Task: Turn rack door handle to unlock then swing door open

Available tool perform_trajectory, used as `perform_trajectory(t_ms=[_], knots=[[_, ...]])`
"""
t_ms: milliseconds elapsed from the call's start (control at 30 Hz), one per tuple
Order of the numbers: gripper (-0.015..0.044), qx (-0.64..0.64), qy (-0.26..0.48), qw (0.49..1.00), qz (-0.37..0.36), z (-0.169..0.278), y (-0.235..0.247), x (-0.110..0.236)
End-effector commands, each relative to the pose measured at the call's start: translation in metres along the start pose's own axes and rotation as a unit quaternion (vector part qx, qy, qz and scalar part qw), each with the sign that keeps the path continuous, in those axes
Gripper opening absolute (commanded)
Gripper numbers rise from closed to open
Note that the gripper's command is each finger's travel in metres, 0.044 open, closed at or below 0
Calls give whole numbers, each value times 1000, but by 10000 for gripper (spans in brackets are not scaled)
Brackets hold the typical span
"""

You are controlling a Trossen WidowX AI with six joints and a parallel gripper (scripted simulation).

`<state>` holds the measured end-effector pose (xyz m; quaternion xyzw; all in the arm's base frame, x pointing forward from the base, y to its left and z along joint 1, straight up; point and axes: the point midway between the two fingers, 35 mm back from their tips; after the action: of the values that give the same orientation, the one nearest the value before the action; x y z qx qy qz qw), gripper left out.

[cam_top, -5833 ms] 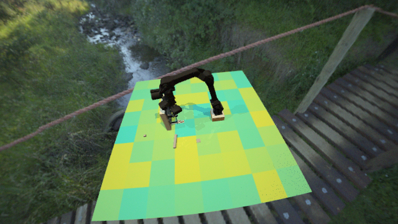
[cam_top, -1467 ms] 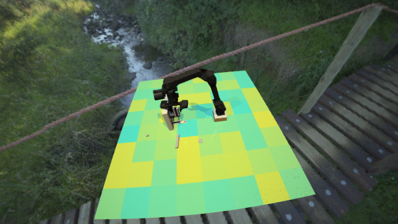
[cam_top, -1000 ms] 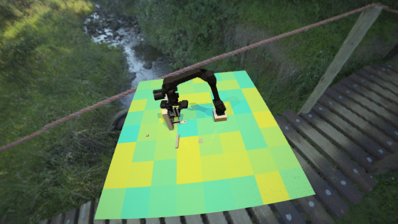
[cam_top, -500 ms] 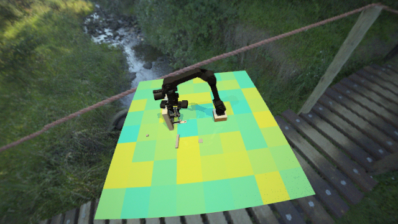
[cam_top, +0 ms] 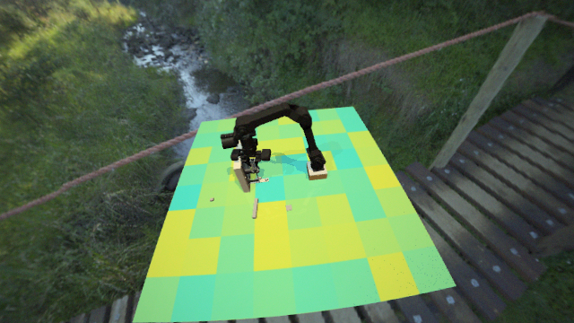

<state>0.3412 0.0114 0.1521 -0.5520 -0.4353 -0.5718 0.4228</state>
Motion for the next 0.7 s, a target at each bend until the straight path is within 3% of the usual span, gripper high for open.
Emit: perform_trajectory(t_ms=[0, 667], knots=[[26, 1, -2, 1000, 0, -1, 0, 0], [26, 196, -3, 981, 1, -12, -14, 0]])
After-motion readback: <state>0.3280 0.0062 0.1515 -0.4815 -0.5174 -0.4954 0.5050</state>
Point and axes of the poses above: the point midway between the two fingers, 35 mm back from their tips, its own x axis back along the fingers, its own y axis across the jaws, z = x × y, and after that the axes turned 2 degrees about -x, right-handed
